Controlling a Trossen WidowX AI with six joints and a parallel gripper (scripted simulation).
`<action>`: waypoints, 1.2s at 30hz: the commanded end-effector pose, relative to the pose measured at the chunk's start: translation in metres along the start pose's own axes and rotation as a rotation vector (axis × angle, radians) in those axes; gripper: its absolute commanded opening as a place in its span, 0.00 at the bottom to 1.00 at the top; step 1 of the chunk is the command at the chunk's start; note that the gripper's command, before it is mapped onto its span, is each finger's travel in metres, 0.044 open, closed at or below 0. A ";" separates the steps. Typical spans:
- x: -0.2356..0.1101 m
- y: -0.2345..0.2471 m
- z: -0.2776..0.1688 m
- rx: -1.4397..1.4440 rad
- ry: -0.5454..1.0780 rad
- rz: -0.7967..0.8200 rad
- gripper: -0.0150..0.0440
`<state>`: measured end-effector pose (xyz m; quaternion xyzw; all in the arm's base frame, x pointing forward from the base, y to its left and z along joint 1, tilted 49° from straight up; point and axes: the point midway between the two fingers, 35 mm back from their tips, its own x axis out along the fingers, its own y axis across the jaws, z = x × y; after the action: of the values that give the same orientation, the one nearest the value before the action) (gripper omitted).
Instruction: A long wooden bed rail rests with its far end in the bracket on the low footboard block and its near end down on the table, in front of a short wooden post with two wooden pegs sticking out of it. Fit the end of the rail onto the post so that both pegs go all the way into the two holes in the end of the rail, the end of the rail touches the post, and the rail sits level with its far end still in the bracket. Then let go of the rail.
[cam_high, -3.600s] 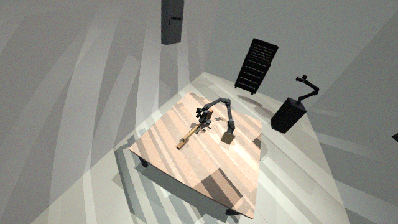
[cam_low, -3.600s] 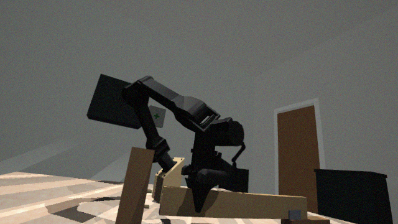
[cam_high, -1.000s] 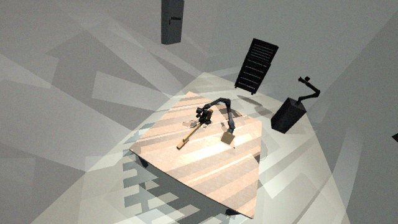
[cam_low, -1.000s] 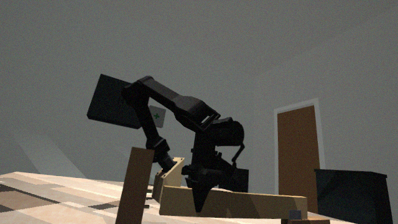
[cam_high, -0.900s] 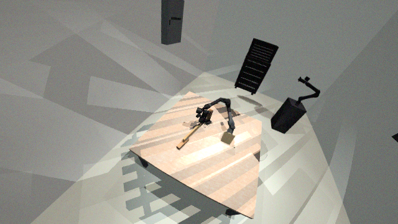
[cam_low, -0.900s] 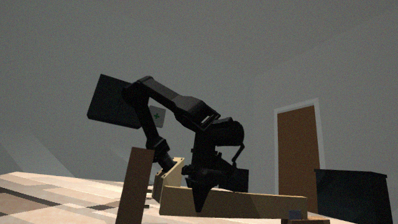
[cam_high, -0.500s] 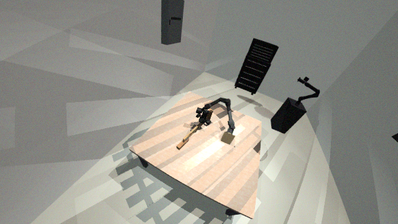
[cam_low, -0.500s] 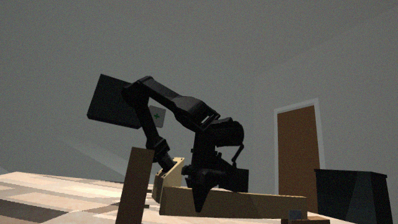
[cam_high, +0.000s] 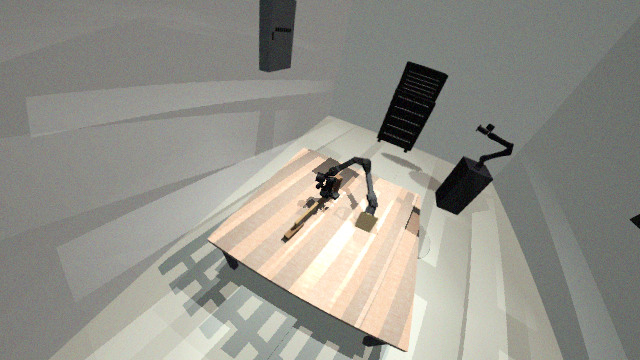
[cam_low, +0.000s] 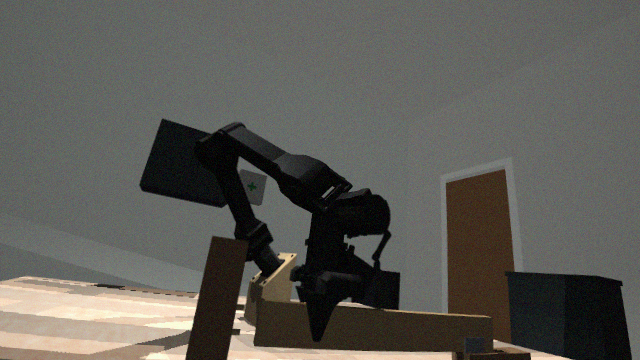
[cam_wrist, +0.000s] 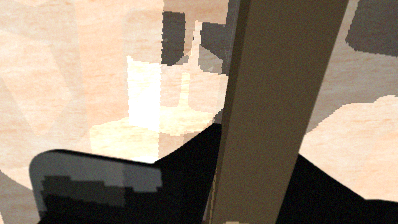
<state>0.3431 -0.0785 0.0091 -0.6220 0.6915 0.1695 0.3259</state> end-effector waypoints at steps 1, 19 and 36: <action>-0.003 -0.001 -0.003 -0.002 -0.004 -0.007 0.25; -0.004 -0.002 -0.008 -0.002 -0.003 -0.007 0.25; -0.003 -0.002 -0.014 -0.002 -0.003 -0.007 0.25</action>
<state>0.3410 -0.0853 0.0179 -0.6217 0.6918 0.1704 0.3253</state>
